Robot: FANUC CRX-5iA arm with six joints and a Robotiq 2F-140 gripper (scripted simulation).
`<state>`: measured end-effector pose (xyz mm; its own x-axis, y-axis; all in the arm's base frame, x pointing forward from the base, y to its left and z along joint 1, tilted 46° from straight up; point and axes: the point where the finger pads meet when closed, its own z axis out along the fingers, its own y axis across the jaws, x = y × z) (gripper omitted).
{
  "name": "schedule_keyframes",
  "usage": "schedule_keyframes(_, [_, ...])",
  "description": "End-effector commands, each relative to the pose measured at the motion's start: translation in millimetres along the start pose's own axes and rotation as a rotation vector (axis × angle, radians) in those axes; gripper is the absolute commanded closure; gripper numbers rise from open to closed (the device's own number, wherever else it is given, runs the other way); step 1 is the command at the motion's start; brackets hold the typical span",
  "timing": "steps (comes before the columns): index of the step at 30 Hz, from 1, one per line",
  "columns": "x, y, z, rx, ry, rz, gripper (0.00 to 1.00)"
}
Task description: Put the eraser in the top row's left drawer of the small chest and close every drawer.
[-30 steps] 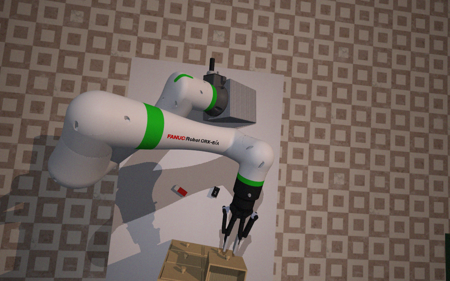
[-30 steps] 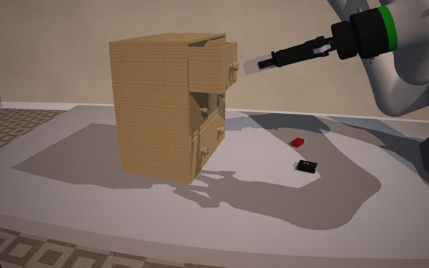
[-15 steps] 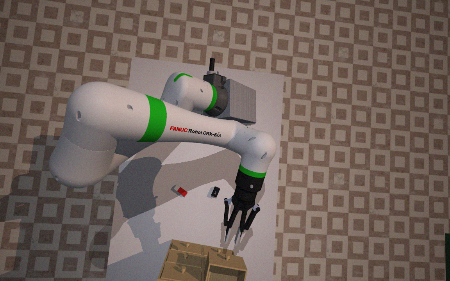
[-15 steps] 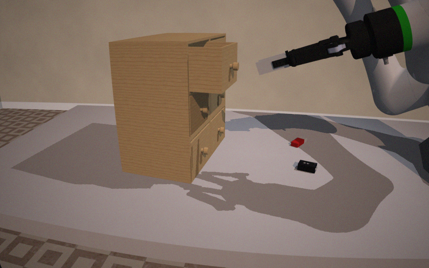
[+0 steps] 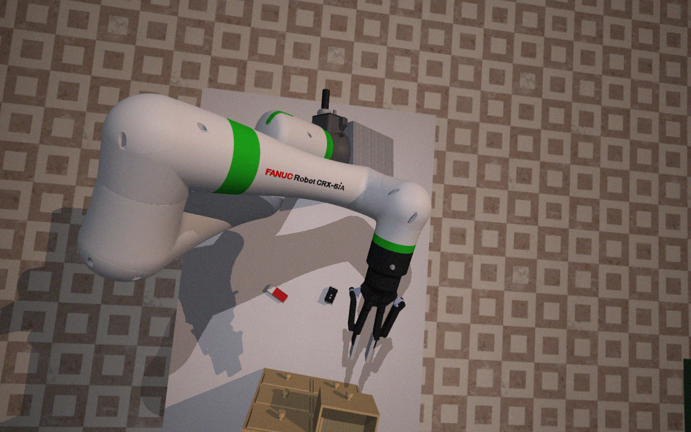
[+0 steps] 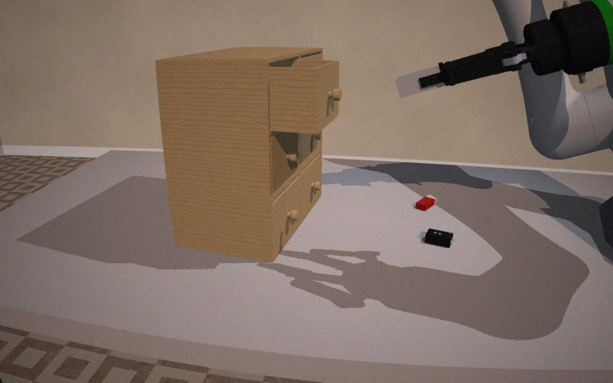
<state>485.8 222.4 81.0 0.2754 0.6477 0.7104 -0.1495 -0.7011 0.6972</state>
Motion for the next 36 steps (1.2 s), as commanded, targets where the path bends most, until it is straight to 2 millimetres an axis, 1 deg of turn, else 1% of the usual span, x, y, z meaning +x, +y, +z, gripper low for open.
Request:
schedule_keyframes(1, [0.8,0.1,-0.7,-0.001,-0.006,0.000,0.80])
schedule_keyframes(5, [4.6,1.5,-6.0,-0.008,-0.071,-0.001,0.80])
schedule_keyframes(8, [9.6,1.1,-18.0,-0.006,-0.183,0.000,0.80])
schedule_keyframes(10, [14.4,0.4,-30.4,-0.002,-0.290,0.001,0.80])
schedule_keyframes(12, [14.4,0.4,-30.4,-0.002,-0.290,0.001,0.80])
schedule_keyframes(15, [25.3,0.5,-54.0,0.000,-0.489,0.002,0.80])
schedule_keyframes(19, [37.6,-2.0,-89.9,0.034,-0.615,0.007,0.80])
schedule_keyframes(21, [44.0,-1.3,-103.6,0.048,-0.679,0.013,0.80])
schedule_keyframes(24, [51.6,-0.6,-119.2,0.071,-0.782,0.020,0.80])
schedule_keyframes(27, [55.9,-0.4,-128.0,0.081,-0.888,0.023,0.80])
schedule_keyframes(29, [55.9,-0.4,-128.0,0.081,-0.888,0.023,0.80])
schedule_keyframes(30, [56.7,-0.4,-129.4,0.074,-0.991,0.020,0.80])
schedule_keyframes(36, [57.3,-0.5,-130.6,0.020,-1.199,0.000,0.80])
